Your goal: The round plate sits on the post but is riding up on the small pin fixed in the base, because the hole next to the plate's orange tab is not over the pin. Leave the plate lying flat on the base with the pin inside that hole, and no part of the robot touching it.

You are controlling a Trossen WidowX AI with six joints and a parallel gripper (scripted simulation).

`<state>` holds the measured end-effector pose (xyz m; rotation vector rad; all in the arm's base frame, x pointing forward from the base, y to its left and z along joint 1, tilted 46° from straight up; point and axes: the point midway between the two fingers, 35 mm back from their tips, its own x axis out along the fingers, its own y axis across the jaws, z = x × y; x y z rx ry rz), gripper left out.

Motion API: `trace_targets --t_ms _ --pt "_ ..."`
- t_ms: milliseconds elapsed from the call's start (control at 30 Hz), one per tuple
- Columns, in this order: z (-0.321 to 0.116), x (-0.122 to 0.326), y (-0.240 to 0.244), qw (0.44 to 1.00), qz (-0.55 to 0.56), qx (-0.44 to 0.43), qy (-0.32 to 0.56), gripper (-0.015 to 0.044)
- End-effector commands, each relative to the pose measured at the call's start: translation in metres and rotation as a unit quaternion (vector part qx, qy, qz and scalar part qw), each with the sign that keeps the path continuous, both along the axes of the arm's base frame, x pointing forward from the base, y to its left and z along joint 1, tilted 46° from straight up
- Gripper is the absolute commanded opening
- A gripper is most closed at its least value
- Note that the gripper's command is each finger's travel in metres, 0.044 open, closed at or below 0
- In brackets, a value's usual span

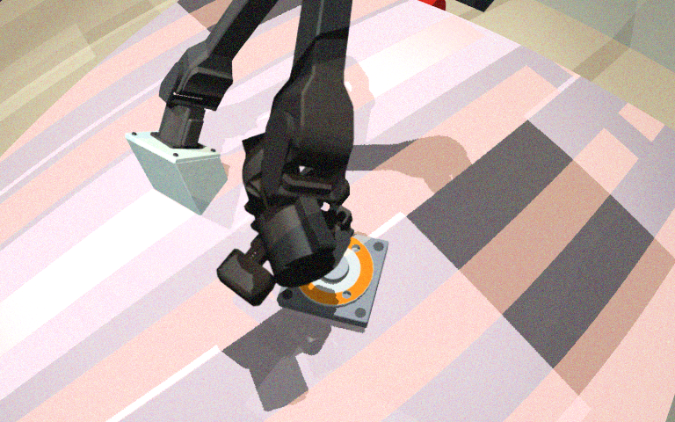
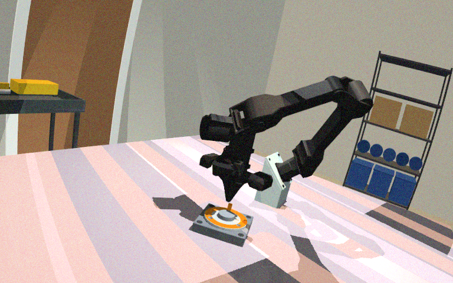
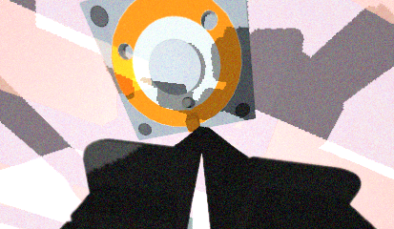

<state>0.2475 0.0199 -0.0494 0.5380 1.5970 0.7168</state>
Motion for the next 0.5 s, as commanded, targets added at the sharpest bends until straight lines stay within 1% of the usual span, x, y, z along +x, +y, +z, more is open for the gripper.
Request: trace_targets --t_ms 0,133,467 --pt "0.013 0.005 -0.015 1.000 -0.001 -0.003 -0.006 0.0000" --pt "0.029 0.005 -0.028 1.000 -0.001 -0.003 -0.006 0.0000" --pt "0.024 0.006 -0.024 1.000 -0.005 -0.001 -0.006 0.0000"
